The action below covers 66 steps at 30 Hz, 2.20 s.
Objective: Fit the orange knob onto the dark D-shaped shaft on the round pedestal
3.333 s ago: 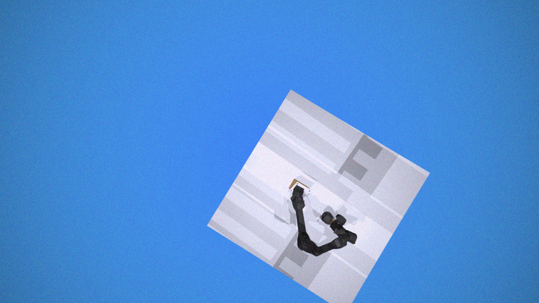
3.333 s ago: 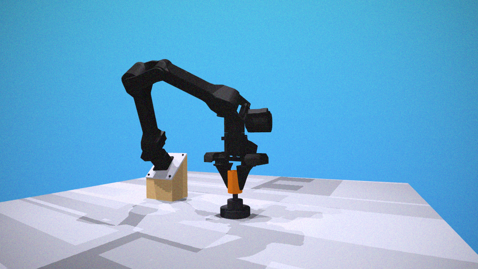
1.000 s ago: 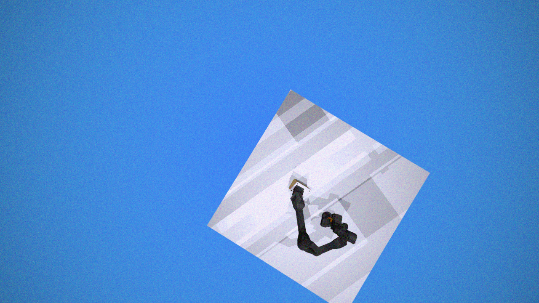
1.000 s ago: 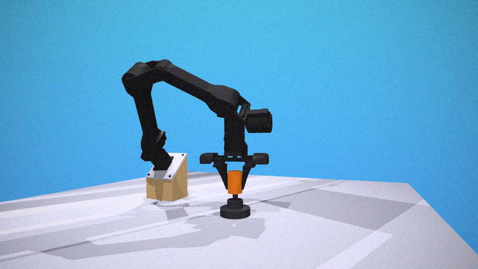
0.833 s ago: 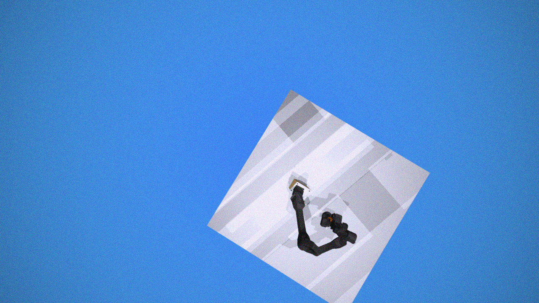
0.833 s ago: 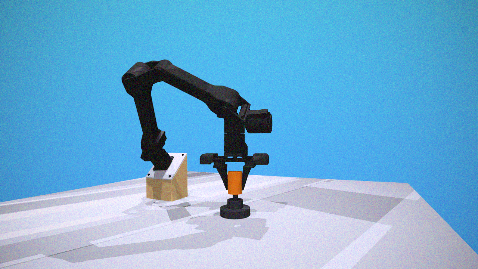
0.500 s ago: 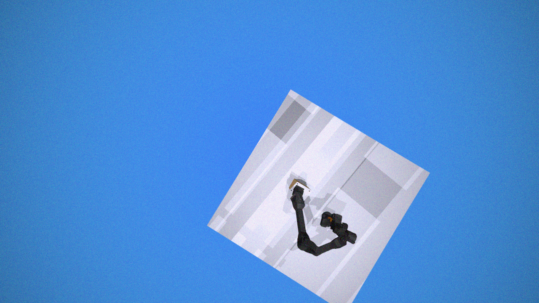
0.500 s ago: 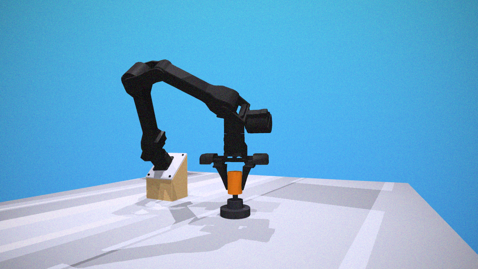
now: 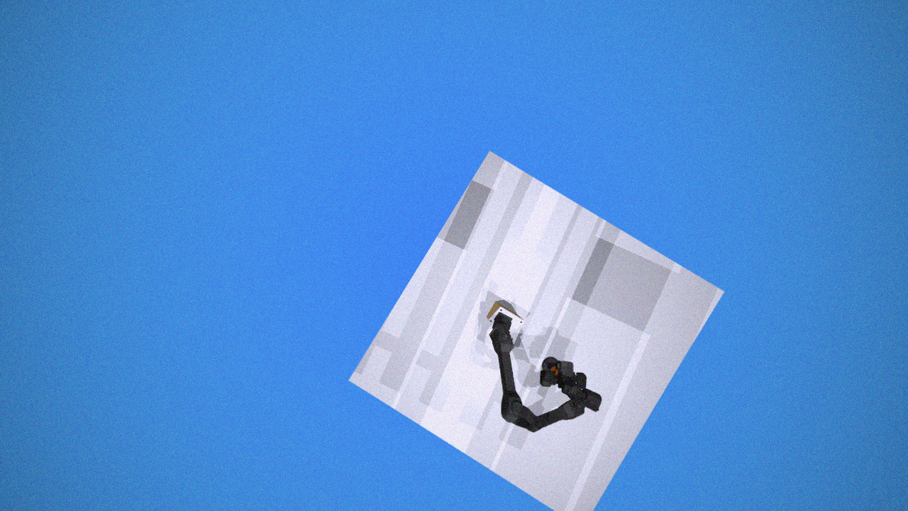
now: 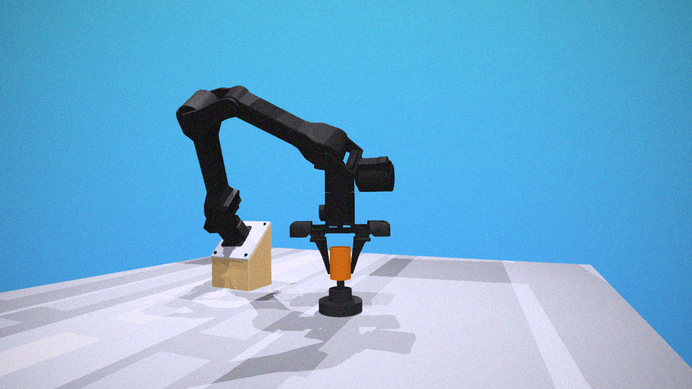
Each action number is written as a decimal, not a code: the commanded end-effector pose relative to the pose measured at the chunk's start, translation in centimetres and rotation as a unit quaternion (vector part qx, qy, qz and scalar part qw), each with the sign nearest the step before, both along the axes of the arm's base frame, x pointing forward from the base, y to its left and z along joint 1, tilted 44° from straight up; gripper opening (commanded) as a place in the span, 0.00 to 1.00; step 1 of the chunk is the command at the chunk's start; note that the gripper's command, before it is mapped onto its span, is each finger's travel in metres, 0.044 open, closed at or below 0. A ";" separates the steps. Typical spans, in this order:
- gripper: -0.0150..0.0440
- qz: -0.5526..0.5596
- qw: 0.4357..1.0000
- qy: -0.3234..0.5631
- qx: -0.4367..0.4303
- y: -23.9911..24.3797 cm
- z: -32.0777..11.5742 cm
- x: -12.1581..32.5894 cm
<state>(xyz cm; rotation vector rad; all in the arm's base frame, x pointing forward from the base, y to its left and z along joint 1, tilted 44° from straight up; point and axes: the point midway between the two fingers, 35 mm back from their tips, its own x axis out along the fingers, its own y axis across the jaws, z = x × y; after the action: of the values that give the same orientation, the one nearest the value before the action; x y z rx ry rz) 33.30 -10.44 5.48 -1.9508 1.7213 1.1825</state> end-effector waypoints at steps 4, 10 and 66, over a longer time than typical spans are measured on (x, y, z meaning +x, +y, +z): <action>0.25 0.006 1.000 0.004 -0.001 0.0 0.0 -0.1; 0.25 0.006 1.000 0.004 -0.001 -0.2 -0.2 -0.1; 0.25 0.156 0.977 0.148 0.009 -0.1 -0.2 0.0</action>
<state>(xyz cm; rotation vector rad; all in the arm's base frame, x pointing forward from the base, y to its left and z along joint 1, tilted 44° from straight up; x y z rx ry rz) 33.26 -10.48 5.34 -2.1758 1.5622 1.6605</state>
